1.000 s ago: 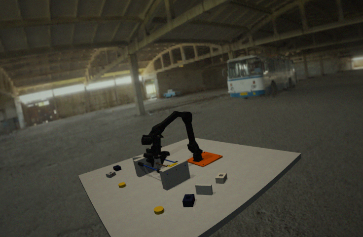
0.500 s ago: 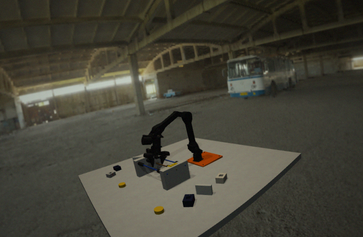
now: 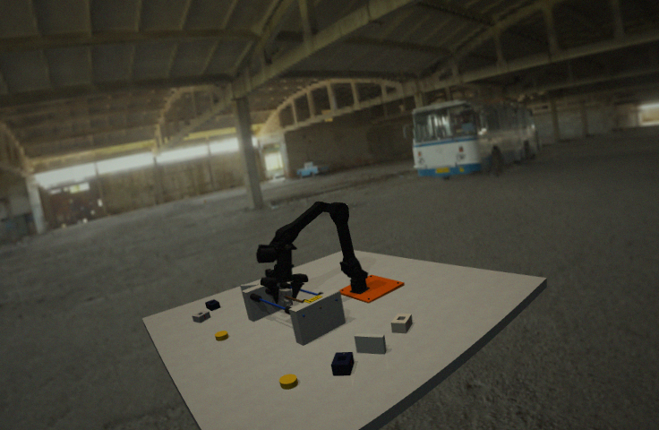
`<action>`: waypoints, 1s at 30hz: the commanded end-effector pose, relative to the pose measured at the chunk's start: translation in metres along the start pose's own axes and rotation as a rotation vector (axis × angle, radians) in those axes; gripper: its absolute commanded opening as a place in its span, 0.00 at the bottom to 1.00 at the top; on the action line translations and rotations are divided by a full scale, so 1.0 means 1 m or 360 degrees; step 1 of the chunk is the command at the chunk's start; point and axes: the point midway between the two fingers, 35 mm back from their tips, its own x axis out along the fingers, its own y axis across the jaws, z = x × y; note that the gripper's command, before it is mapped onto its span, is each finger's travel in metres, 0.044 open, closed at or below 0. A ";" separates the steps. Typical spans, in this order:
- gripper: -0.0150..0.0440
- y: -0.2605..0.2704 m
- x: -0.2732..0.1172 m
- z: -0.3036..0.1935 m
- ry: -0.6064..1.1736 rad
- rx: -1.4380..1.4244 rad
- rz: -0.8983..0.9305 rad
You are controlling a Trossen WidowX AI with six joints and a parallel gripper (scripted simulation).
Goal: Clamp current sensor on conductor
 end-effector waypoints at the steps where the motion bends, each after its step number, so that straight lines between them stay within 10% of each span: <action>1: 1.00 0.001 -0.006 0.002 -0.0015 0.0007 -0.0072; 30: 1.00 -0.005 0.011 0.009 -0.0046 0.0021 -0.0220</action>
